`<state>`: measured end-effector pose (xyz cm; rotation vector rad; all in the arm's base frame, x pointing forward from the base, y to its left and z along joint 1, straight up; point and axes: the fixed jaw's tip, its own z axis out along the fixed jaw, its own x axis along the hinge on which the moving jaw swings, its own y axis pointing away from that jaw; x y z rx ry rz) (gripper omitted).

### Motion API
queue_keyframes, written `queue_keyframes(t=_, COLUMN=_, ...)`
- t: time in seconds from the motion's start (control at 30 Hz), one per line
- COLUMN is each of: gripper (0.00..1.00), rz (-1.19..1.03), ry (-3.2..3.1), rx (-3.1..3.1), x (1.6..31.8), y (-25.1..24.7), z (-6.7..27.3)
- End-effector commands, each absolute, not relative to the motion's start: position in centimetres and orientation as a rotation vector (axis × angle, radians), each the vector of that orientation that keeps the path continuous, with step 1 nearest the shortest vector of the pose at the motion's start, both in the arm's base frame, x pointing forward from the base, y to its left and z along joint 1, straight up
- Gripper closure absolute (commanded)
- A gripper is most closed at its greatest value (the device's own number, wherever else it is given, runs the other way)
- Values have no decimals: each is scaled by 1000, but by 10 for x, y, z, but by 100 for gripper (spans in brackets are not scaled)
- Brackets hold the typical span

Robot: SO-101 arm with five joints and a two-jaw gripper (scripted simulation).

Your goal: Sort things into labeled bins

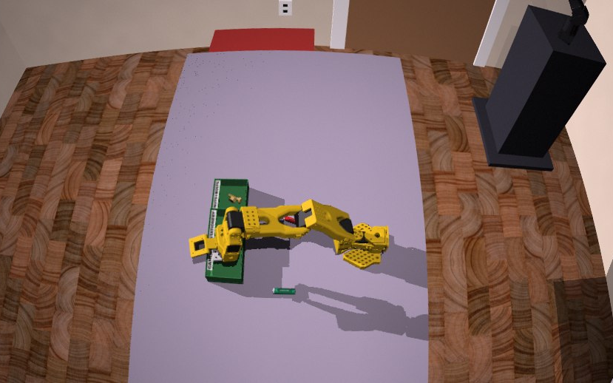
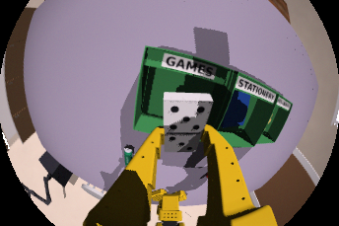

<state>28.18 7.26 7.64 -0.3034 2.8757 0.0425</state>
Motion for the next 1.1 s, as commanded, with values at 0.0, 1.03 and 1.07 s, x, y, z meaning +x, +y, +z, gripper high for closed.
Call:
queue_keyframes(t=0.0, gripper=100, rz=52, ry=2827, rx=-272, x=286, y=70, z=89)
queue_keyframes(t=1.03, gripper=100, rz=52, ry=2827, rx=-272, x=288, y=71, z=68)
queue_keyframes(t=1.07, gripper=100, rz=52, ry=2827, rx=-272, x=288, y=71, z=68)
